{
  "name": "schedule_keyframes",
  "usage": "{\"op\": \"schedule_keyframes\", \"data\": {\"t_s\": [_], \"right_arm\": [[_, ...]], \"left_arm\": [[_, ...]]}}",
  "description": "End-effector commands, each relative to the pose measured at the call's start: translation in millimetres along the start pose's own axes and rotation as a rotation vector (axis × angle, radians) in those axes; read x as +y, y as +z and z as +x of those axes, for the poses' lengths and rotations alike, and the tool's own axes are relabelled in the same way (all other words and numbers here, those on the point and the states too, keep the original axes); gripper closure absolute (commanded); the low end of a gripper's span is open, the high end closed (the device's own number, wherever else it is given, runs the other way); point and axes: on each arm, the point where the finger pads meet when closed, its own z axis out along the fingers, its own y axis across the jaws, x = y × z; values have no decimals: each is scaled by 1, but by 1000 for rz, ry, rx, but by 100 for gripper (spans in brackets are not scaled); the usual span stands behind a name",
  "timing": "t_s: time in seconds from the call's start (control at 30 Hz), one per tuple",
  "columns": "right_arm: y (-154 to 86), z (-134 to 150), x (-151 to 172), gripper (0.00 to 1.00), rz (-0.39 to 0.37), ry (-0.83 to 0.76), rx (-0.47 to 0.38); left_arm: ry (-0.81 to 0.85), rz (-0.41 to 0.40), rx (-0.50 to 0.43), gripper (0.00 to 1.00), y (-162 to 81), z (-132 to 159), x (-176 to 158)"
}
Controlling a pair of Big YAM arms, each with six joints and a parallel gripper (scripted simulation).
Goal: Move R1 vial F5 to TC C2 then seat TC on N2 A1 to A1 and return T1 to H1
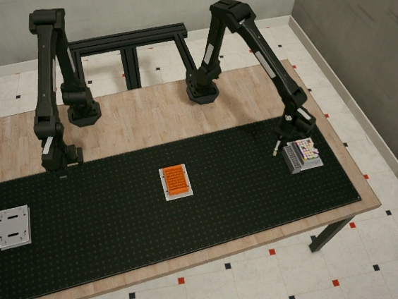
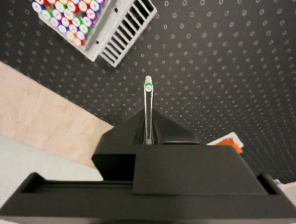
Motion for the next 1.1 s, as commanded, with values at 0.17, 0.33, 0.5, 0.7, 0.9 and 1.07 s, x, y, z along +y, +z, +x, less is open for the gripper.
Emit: {"op": "schedule_keyframes", "data": {"t_s": [0.17,0.33,0.5,0.7,0.9,1.07], "right_arm": [[0,-1,0,0,-4,-8,14],[0,-1,0,0,-4,-8,14],[0,-1,0,0,-4,-8,14],[0,-1,0,0,-4,-8,14],[0,-1,0,0,-4,-8,14],[0,-1,0,0,-4,-8,14]], "left_arm": [[-4,11,-55,91,-18,1,-15],[-4,12,-53,91,-17,7,-21],[-4,12,-50,91,-17,13,-27],[-4,20,-72,91,-24,8,-35],[-4,14,-50,91,-16,24,-40],[-4,13,-46,91,-16,30,-45]]}}
